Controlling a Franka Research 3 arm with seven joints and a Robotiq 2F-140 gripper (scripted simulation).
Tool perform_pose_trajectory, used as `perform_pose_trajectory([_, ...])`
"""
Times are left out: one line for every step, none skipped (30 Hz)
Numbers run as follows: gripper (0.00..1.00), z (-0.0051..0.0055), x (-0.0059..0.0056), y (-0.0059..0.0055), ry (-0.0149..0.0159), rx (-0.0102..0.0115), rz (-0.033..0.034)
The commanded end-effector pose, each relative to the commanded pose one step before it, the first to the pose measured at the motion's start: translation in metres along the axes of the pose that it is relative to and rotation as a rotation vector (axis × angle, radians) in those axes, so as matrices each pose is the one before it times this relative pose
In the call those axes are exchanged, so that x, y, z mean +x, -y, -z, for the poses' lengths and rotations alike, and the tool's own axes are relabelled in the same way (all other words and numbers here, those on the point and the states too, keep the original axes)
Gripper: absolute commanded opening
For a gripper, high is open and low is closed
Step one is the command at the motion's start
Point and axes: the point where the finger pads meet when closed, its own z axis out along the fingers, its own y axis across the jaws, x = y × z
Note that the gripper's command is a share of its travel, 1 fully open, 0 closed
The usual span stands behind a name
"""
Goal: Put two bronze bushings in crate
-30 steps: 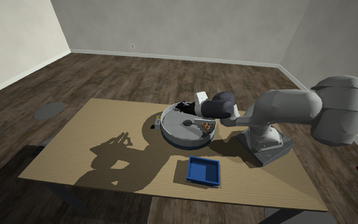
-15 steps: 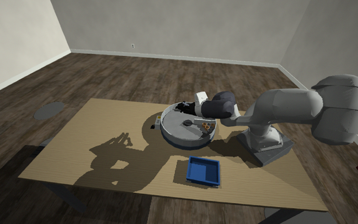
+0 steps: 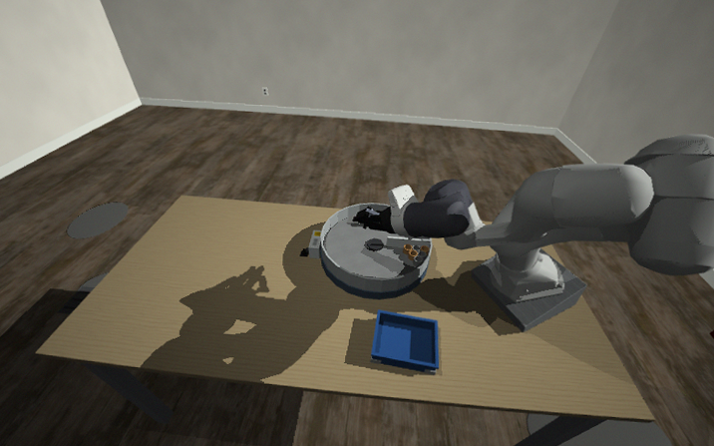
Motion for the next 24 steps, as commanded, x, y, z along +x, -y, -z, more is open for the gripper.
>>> perform_pose_trajectory([0.06, 0.00901, -0.00327, -0.06215, 0.01987, -0.10966, 0.16489])
perform_pose_trajectory([0.06, 0.00007, -0.00010, -0.00039, 0.00025, -0.00081, 0.00088])
perform_pose_trajectory([0.06, 0.00006, -0.00009, -0.00035, 0.00022, -0.00071, 0.00077])
perform_pose_trajectory([0.06, 0.00005, -0.00007, -0.00028, 0.00018, -0.00057, 0.00062])
perform_pose_trajectory([0.06, 0.00003, -0.00005, -0.00021, 0.00013, -0.00042, 0.00046])
perform_pose_trajectory([0.06, 0.00003, -0.00005, -0.00018, 0.00012, -0.00038, 0.00041])
perform_pose_trajectory([0.06, 0.00002, -0.00004, -0.00014, 0.00009, -0.00028, 0.00031])
perform_pose_trajectory([0.06, 0.00002, -0.00004, -0.00014, 0.00009, -0.00028, 0.00030])
perform_pose_trajectory([0.06, 0.00001, -0.00002, -0.00009, 0.00006, -0.00019, 0.00020])
perform_pose_trajectory([0.06, 0.00000, 0.00000, 0.00000, 0.00000, 0.00000, 0.00000])
perform_pose_trajectory([0.06, 0.00000, 0.00000, 0.00000, 0.00000, 0.00000, 0.00000])
perform_pose_trajectory([0.06, 0.00003, -0.00005, -0.00018, 0.00012, -0.00037, 0.00041])
perform_pose_trajectory([0.06, 0.00001, -0.00001, -0.00005, 0.00003, -0.00009, 0.00010])
perform_pose_trajectory([0.06, 0.00001, -0.00001, -0.00005, 0.00003, -0.00009, 0.00010])
perform_pose_trajectory([0.06, 0.00000, -0.00001, -0.00002, 0.00001, -0.00005, 0.00005])
perform_pose_trajectory([0.06, 0.00000, -0.00001, -0.00002, 0.00001, -0.00005, 0.00005])
perform_pose_trajectory([0.06, 0.00000, -0.00001, -0.00002, 0.00001, -0.00005, 0.00005])
perform_pose_trajectory([0.06, 0.00000, 0.00000, 0.00000, 0.00000, 0.00000, 0.00000])
perform_pose_trajectory([0.06, 0.00000, -0.00001, -0.00002, 0.00001, -0.00005, 0.00005])
perform_pose_trajectory([0.06, 0.00000, 0.00000, 0.00000, 0.00000, 0.00000, 0.00000])
perform_pose_trajectory([0.06, 0.00000, -0.00001, -0.00002, 0.00001, -0.00005, 0.00005])
perform_pose_trajectory([0.06, 0.00000, 0.00000, 0.00000, 0.00000, 0.00000, 0.00000])
perform_pose_trajectory([0.06, 0.00000, 0.00000, 0.00000, 0.00000, 0.00000, 0.00000])
perform_pose_trajectory([0.06, 0.00000, -0.00001, -0.00002, 0.00001, -0.00005, 0.00005])
